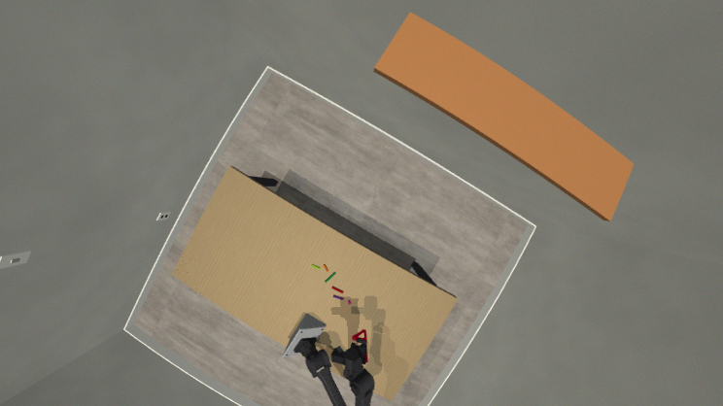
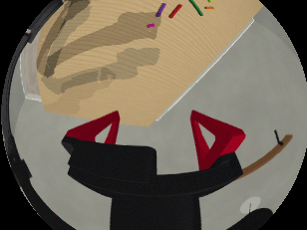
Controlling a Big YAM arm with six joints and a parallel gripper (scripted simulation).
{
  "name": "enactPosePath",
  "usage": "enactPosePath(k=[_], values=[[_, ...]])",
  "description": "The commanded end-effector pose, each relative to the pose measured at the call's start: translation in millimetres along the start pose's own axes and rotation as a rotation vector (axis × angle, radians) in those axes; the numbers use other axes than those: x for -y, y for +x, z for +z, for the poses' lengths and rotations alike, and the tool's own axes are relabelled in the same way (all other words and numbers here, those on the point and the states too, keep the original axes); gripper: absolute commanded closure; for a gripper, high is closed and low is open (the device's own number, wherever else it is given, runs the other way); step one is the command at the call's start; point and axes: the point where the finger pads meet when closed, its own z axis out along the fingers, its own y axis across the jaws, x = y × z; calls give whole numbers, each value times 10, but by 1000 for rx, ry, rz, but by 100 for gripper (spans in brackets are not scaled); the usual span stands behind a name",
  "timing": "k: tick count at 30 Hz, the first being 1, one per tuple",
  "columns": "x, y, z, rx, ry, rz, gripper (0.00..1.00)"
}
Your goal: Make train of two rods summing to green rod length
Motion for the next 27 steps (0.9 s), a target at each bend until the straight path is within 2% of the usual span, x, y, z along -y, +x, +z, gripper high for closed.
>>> enactPosePath(k=[1, 17, 18, 20, 22, 23, 24, 26, 27], values=[[10, 14, -15, -1, 4, 3, 0], [10, 14, -15, -1, 4, 3, 0], [43, 83, -56, 0, 18, 33, 0], [32, -28, 70, 14, -10, 57, 0], [29, -112, 196, 35, -32, 145, 0], [29, -112, 196, 35, -32, 145, 0], [23, -179, 295, 50, -51, 214, 0], [23, -178, 295, 49, -51, 214, 0], [13, -262, 415, 67, -74, 298, 0]])
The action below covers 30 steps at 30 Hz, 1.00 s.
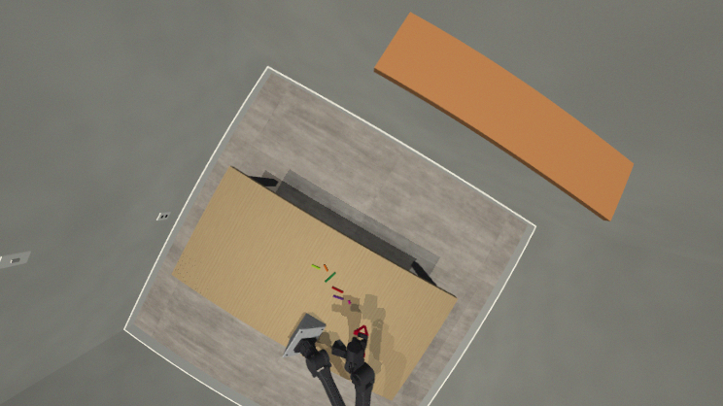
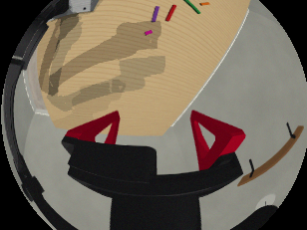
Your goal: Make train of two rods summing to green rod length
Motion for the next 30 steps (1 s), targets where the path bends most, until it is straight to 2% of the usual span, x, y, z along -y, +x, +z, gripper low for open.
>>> enactPosePath(k=[1, 2, 4, 7, 9, 18, 19, 24, 25, 26, 28, 30], values=[[55, -95, 139, 16, -18, 143, 0], [56, -94, 139, 15, -18, 143, 0], [148, -55, 18, 11, 20, 147, 0], [162, -26, 0, 11, 25, 155, 0], [103, 39, 44, 13, 11, 181, 0], [121, 21, 20, 13, 19, 172, 0], [31, -182, 282, 34, -46, 241, 0], [31, -179, 282, 33, -46, 241, 0], [121, -137, 160, 32, -6, 247, 0], [123, -119, 148, 32, -2, 253, 0], [121, -116, 147, 32, -2, 254, 0], [87, -85, 205, 33, -21, 266, 0]])
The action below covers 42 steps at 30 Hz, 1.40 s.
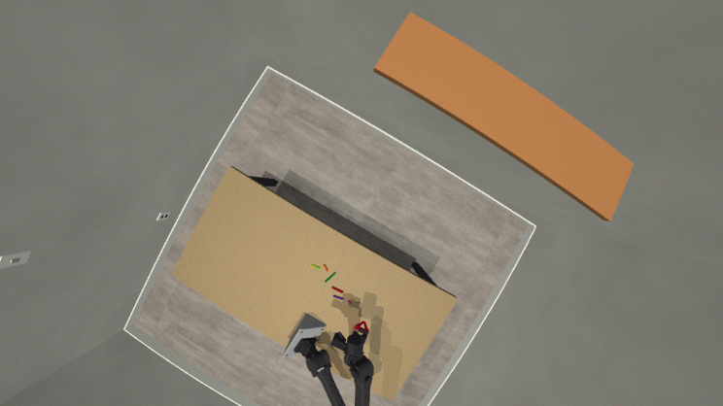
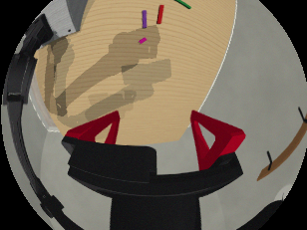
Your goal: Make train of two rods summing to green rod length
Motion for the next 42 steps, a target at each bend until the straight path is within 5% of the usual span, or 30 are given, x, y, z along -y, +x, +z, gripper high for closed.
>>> enactPosePath(k=[1, 7, 8, 12, 15, 29, 30, 34, 37, 42], values=[[103, 77, -47, 9, 21, 64, 0], [112, 63, -68, 9, 28, 56, 0], [-11, -92, 190, 24, -34, 146, 0], [-10, -88, 189, 22, -34, 145, 0], [100, -44, 50, 27, 11, 158, 0], [77, -9, 88, 27, -2, 167, 0], [-68, -180, 355, 39, -69, 260, 0], [-67, -177, 355, 37, -69, 260, 0], [54, -125, 215, 44, -22, 274, 0], [29, -91, 256, 42, -36, 286, 0]])
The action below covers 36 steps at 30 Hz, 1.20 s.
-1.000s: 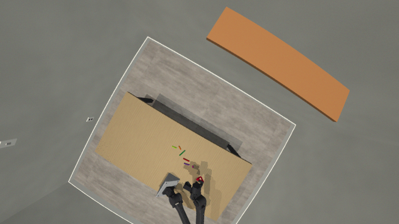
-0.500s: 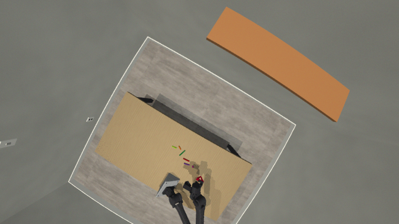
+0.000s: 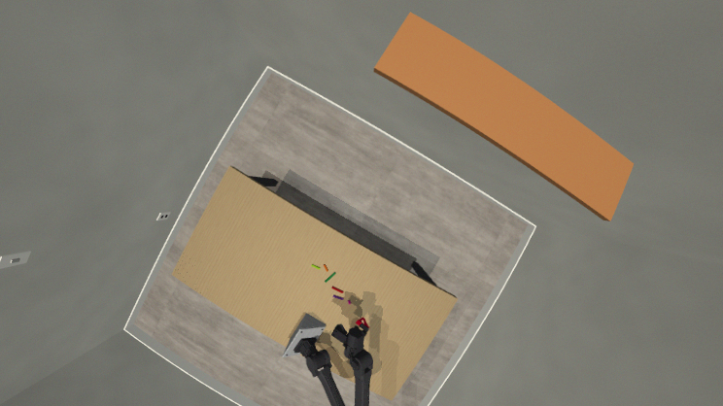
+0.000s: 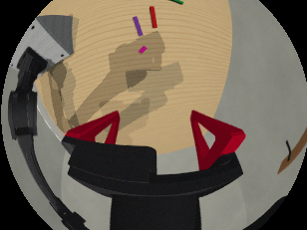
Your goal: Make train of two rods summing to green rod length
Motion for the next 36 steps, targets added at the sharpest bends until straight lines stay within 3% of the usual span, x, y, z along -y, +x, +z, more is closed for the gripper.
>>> enactPosePath(k=[1, 7, 8, 12, 15, 18, 27, 28, 32, 34, 36], values=[[143, 50, -85, 14, 32, 62, 0], [143, 50, -85, 14, 32, 59, 0], [-36, -81, 196, 19, -37, 154, 0], [-35, -77, 196, 17, -36, 154, 0], [91, -59, 52, 31, 9, 166, 0], [72, -10, 105, 26, -8, 182, 0], [79, -27, 83, 28, -1, 173, 0], [-115, -147, 360, 28, -72, 269, 0], [-113, -144, 360, 26, -71, 269, 0], [-2, -152, 243, 39, -34, 271, 0], [15, -128, 224, 41, -28, 280, 0]])
